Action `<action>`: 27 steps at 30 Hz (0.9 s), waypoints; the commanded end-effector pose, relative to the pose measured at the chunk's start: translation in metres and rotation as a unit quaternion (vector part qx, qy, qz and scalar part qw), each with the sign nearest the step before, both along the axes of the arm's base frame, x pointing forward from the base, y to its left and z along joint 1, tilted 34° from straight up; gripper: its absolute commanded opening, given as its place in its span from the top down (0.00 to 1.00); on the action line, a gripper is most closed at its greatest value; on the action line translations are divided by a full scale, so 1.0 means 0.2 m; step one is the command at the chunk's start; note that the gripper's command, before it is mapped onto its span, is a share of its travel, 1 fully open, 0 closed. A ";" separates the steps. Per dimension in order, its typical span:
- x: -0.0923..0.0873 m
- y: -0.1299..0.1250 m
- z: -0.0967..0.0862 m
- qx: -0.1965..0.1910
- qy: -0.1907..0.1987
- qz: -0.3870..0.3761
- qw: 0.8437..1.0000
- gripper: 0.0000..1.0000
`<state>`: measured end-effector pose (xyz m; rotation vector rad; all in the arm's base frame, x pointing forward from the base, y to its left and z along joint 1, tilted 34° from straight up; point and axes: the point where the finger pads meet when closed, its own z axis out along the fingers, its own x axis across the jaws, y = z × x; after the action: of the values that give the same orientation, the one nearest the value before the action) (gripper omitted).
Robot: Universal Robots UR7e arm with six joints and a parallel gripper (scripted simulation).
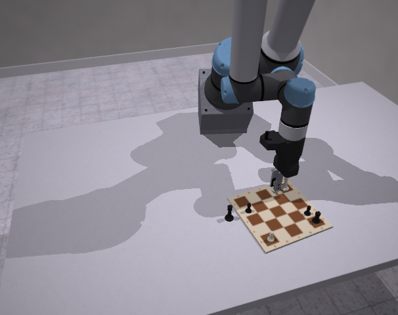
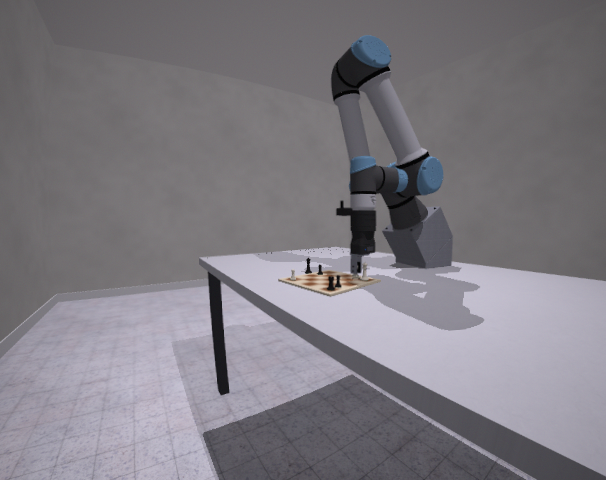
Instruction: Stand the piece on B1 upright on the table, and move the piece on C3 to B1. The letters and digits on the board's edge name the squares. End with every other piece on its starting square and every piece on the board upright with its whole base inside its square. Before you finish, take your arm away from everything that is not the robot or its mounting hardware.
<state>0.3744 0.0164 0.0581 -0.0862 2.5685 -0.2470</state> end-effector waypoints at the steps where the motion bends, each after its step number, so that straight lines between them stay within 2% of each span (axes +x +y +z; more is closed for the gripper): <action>1: 0.00 0.00 0.00 0.000 0.000 -0.001 1.000 1.00; 27: 0.01 -0.01 -0.01 0.000 0.000 -0.001 1.000 1.00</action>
<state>0.3748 0.0163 0.0566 -0.0863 2.5697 -0.2466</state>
